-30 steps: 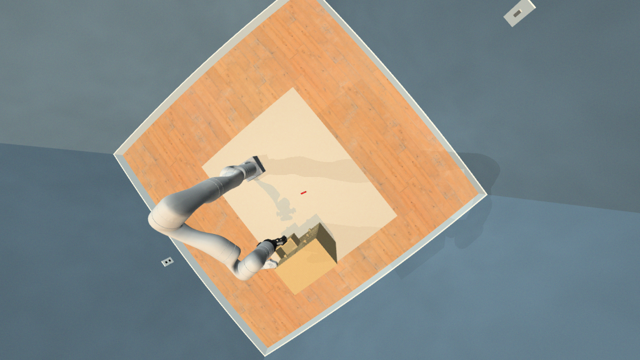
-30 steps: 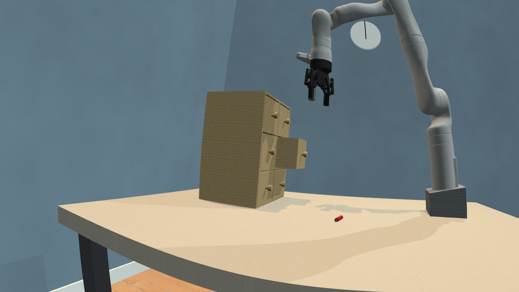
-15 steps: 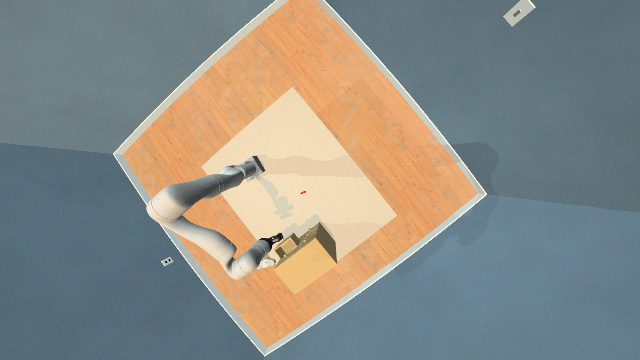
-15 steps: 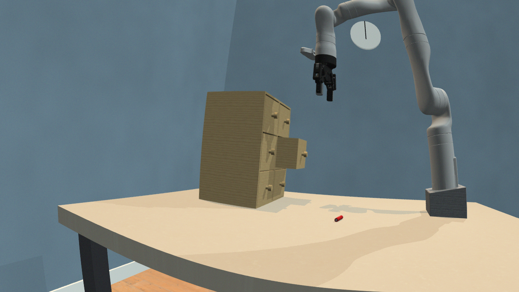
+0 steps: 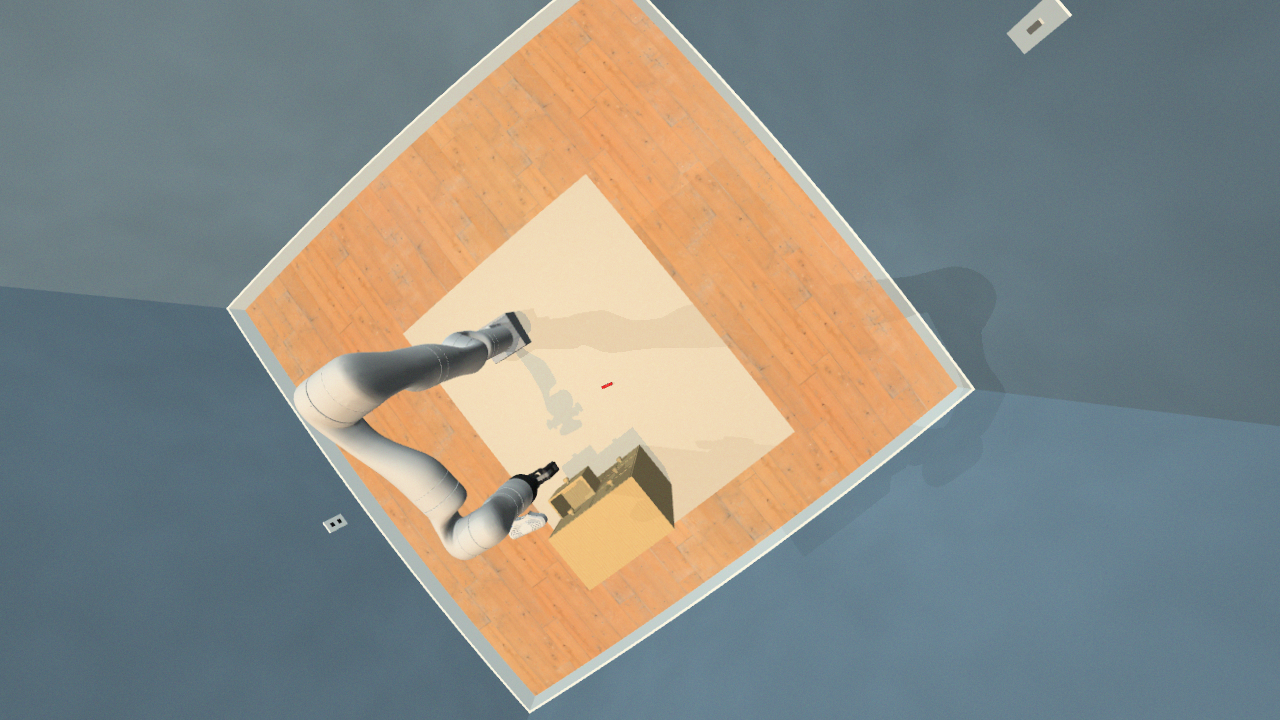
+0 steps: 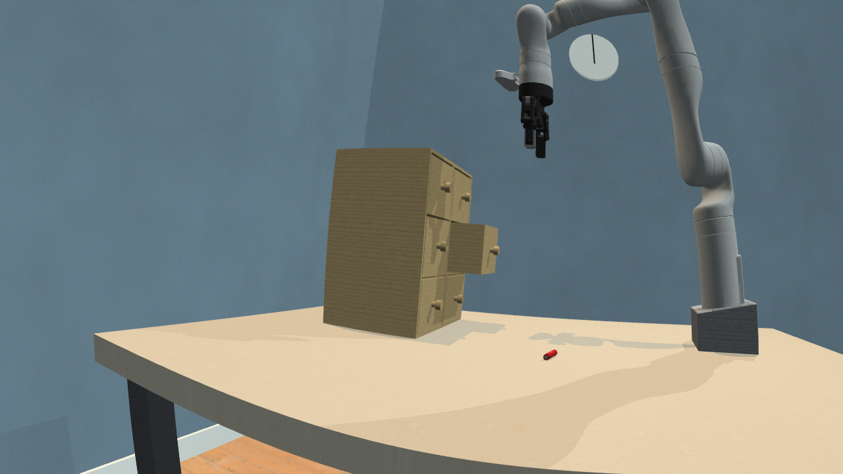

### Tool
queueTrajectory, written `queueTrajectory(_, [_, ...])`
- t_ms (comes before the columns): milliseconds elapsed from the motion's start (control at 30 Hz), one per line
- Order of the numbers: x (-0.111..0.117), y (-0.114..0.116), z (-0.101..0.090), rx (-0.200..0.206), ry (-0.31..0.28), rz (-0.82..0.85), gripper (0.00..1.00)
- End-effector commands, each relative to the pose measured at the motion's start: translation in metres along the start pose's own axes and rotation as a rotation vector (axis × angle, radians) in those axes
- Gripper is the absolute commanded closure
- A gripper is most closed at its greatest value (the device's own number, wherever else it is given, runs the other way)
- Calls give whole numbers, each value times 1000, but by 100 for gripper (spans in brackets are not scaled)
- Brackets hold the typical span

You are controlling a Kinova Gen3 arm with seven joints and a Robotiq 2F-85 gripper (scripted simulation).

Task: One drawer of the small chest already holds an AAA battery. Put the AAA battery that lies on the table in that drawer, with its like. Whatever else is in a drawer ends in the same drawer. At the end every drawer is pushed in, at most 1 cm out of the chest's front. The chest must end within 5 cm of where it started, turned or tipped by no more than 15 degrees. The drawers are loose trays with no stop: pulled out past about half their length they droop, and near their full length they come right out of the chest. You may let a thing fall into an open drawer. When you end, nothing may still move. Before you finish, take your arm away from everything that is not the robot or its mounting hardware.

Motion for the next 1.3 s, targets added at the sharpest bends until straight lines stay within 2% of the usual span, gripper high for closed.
queueTrajectory(0, [-3, 2, -7, -3, 4, -25, 0])
queueTrajectory(500, [-11, 6, -15, -3, -7, -102, 0])
queueTrajectory(1267, [-14, 7, -19, -2, -8, -130, 0])
Point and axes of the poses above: the point where the finger pads meet when closed, its own z axis out along the fingers, its own y axis across the jaws, x = y × z, the point moved 10 cm from there along -z, back along the fingers, and after that the axes turned 8 degrees about z, right-handed, at the moved point
